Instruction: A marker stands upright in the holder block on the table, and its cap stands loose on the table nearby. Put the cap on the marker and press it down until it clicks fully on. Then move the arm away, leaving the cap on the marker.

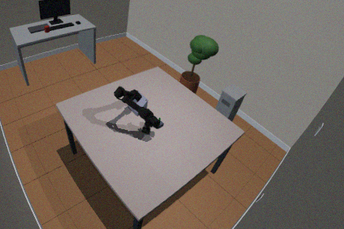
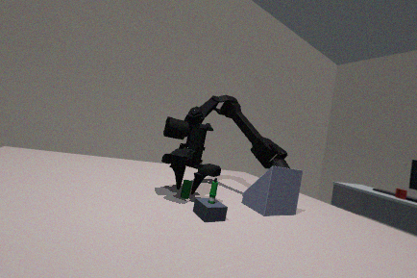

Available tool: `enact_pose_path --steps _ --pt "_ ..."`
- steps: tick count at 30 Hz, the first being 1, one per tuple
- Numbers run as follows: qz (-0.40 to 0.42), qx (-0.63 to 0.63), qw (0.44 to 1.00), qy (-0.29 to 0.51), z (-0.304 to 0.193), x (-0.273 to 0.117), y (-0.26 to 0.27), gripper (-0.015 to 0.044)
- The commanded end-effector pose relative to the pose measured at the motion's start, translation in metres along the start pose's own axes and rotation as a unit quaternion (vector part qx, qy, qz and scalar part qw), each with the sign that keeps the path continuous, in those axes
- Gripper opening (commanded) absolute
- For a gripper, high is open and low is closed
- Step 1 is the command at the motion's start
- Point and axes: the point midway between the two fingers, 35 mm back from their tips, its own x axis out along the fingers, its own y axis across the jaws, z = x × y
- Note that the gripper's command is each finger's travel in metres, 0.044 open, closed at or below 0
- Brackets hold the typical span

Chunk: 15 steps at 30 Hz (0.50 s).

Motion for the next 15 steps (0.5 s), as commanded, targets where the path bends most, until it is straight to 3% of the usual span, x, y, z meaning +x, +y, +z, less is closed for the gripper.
enact_pose_path --steps 1,3,12,15 --pt "-0.001 -0.006 1.0 0.002 0.0 0.0027 0.0019 0.0188" --pt "-0.001 -0.006 1.0 0.002 0.0 0.0027 0.0019 0.0135" --pt "-0.001 -0.006 1.0 0.002 0.0 0.0027 0.002 0.0075" --pt "-0.001 -0.006 1.0 0.002 0.0005 -0.001 0.002 0.0"
